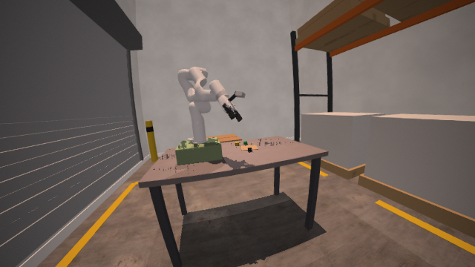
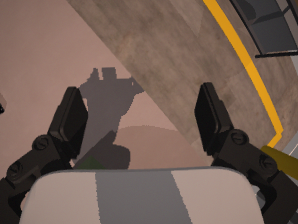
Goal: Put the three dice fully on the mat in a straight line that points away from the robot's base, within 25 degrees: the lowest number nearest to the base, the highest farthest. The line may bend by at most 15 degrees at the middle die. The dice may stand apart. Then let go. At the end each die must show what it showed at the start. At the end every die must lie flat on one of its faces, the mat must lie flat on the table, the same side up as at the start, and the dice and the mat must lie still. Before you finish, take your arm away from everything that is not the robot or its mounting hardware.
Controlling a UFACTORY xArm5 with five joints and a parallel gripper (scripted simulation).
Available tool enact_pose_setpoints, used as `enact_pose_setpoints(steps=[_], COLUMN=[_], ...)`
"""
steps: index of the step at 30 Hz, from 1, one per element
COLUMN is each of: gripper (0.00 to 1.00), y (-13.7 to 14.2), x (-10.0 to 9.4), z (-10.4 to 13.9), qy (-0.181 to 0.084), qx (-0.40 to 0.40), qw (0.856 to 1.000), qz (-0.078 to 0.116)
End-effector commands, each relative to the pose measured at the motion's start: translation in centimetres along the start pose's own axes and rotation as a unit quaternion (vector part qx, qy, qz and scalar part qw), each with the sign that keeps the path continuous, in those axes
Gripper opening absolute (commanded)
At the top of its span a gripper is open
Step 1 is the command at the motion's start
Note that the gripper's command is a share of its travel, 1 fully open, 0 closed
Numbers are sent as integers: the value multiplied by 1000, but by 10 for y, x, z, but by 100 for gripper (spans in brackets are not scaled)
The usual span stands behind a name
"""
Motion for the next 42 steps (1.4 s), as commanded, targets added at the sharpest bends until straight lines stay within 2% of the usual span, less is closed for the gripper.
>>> enact_pose_setpoints(steps=[1, 19, 21, 23, 25, 26, 28, 29, 31, 32, 35, 36, 38, 39, 41, 42], gripper=[100, 100, 100, 100, 100, 100, 100, 100, 100, 100, 100, 100, 100, 100, 100, 100], y=[1, -2, -17, -50, -50, -75, -75, -103, -104, -132, -137, -171, -171, -199, -204, -233], x=[-1, 1, 9, 23, 23, 32, 32, 40, 41, 47, 48, 55, 55, 58, 59, 62], z=[-1, -3, -13, -31, -31, -41, -41, -49, -50, -56, -57, -61, -61, -62, -62, -61], qy=[2, -1, -14, -42, -42, -63, -63, -85, -86, -107, -111, -137, -137, -158, -162, -184], qx=[0, -3, -17, -50, -50, -72, -72, -98, -99, -123, -128, -158, -158, -183, -188, -213], qw=[1000, 1000, 999, 995, 995, 991, 991, 984, 984, 976, 974, 963, 963, 952, 950, 938], qz=[1, -3, -26, -70, -70, -97, -97, -123, -124, -145, -149, -171, -171, -186, -189, -202])
Point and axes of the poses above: the point where the finger pads meet when closed, its own x axis out along the fingers, its own y axis across the jaws, z = x × y, the point moved 10 cm from there along -x, back along the fingers, and after that the axes turned 5 degrees about -x, right-handed, at the moved point
